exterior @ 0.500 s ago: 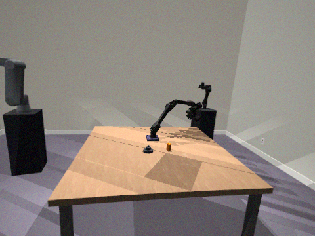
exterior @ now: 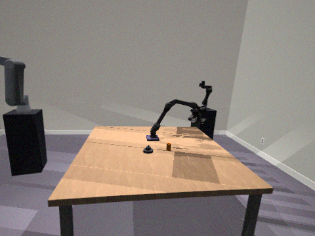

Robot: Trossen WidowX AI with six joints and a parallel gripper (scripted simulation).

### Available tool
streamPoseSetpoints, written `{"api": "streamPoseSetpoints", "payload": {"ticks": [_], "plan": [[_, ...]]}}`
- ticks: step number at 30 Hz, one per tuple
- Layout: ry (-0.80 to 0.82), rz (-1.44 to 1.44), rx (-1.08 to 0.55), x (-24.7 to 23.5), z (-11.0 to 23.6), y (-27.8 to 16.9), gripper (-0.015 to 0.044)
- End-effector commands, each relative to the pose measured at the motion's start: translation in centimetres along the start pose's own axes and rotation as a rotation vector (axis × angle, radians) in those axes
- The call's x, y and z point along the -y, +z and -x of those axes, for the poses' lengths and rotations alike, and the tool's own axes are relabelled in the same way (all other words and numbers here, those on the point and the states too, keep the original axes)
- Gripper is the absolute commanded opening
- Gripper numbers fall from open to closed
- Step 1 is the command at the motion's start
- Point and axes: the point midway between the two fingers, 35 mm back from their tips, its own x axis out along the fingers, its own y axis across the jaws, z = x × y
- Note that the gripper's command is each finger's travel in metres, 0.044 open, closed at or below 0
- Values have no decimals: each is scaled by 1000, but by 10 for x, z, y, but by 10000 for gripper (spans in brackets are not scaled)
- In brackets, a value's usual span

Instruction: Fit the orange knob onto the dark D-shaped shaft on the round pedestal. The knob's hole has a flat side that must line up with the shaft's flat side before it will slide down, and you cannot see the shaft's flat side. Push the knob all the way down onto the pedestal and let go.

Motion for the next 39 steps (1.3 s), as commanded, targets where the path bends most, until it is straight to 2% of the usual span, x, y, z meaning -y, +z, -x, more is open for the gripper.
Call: {"api": "streamPoseSetpoints", "payload": {"ticks": [1,7,12,18,25,28,34,39], "plan": [[50,129,69,-24,25,47,440],[88,343,214,-54,71,139,440],[55,518,339,-56,110,217,440],[-46,705,450,-36,150,297,440],[-227,915,508,14,190,375,440],[-271,960,508,28,197,388,440],[-271,960,508,28,197,388,440],[-271,960,508,29,168,405,440]]}}
